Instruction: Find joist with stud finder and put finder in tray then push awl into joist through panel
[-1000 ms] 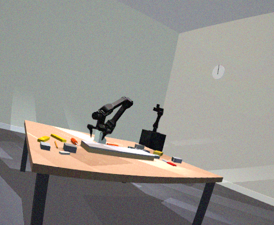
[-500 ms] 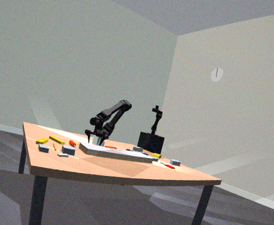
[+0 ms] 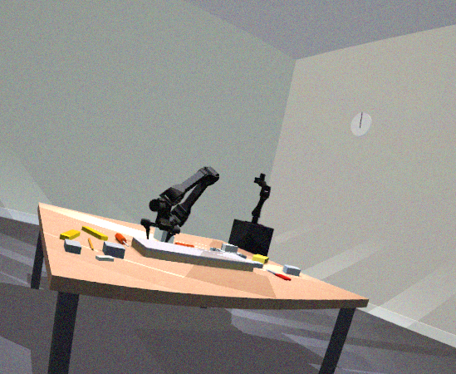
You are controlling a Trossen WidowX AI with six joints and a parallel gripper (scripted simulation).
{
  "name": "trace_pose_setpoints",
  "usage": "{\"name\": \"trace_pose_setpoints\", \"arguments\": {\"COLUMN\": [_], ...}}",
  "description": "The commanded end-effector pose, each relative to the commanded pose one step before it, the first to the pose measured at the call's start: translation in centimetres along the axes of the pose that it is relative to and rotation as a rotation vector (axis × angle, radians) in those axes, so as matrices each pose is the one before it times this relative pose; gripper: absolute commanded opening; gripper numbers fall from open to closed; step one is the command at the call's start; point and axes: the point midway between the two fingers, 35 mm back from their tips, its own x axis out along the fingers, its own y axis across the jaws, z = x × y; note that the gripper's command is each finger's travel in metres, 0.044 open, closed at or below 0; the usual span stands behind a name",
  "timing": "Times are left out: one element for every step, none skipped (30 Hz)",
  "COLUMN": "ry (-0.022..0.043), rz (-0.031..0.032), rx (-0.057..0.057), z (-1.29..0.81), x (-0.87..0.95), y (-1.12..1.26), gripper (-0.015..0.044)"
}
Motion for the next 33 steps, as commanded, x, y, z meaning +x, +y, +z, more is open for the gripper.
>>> {"name": "trace_pose_setpoints", "arguments": {"ry": [0.00005, 0.0, 0.0, 0.0, 0.0, 0.0, 0.0, 0.0, 0.0, 0.0, 0.0, 0.0, 0.0, 0.0, 0.0, 0.0, 0.0, 0.0, -0.00006, -0.00011, -0.00016, -0.0002, -0.00022, -0.00022, -0.00019, -0.00014, -0.00009, -0.00004, 0.0, 0.00005, 0.00009, 0.00013, 0.00017], "rz": [0.00763, 0.0, 0.0, 0.0, 0.0, 0.0, 0.0, 0.0, 0.0, 0.0, 0.0, 0.0, 0.0, 0.0, 0.0, 0.0, 0.0, 0.0, -0.00016, -0.0003, -0.00044, -0.00056, -0.00066, -0.00072, -0.00069, -0.00061, -0.00053, -0.00044, -0.00036, -0.00027, -0.00018, -0.00009, 0.0], "rx": [0.0054, 0.0, 0.0, 0.0, 0.0, 0.0, 0.0, 0.0, 0.0, 0.0, 0.0, 0.0, 0.0, 0.0, 0.0, 0.0, 0.0, 0.0, 0.0, 0.0001, 0.0001, 0.0001, 0.0001, 0.0002, 0.0002, 0.0002, 0.0002, 0.0001, 0.0001, 0.0001, 0.0001, 0.0001, 0.0001], "z": [-0.108, 0.0, 0.0, 0.0, 0.0, 0.0, 0.0, 0.0, 0.0, 0.0, 0.0, 0.0, 0.0, 0.0, 0.0, 0.0, 0.0, 0.0, 0.02, 0.036, 0.05, 0.062, 0.069, 0.068, 0.056, 0.038, 0.02, 0.002, -0.016, -0.035, -0.053, -0.072, -0.09], "x": [0.201, 0.0, 0.0, 0.0, 0.0, 0.0, 0.0, 0.0, 0.0, 0.0, 0.0, 0.0, 0.0, 0.0, 0.0, 0.0, 0.0, 0.0, -0.097, -0.185, -0.277, -0.375, -0.478, -0.576, -0.626, -0.64, -0.647, -0.654, -0.66, -0.665, -0.67, -0.674, -0.678], "y": [0.125, 0.0, 0.0, 0.0, 0.0, 0.0, 0.0, 0.0, 0.0, 0.0, 0.0, 0.0, 0.0, 0.0, 0.0, 0.0, 0.0, 0.0, -0.016, -0.031, -0.044, -0.057, -0.067, -0.073, -0.07, -0.062, -0.052, -0.043, -0.032, -0.022, -0.011, 0.0, 0.012], "gripper": [0.0335, 0.0309, 0.0282, 0.0256, 0.023, 0.0204, 0.0177, 0.0151, 0.0125, 0.0099, 0.0073, 0.0046, 0.004, 0.0033, 0.0026, 0.002, 0.0013, 0.0006, 0.0, 0.0, 0.0, 0.0, 0.0, 0.0, 0.0, 0.0, 0.0, 0.0, 0.0, 0.0, 0.0, 0.0, 0.0]}}
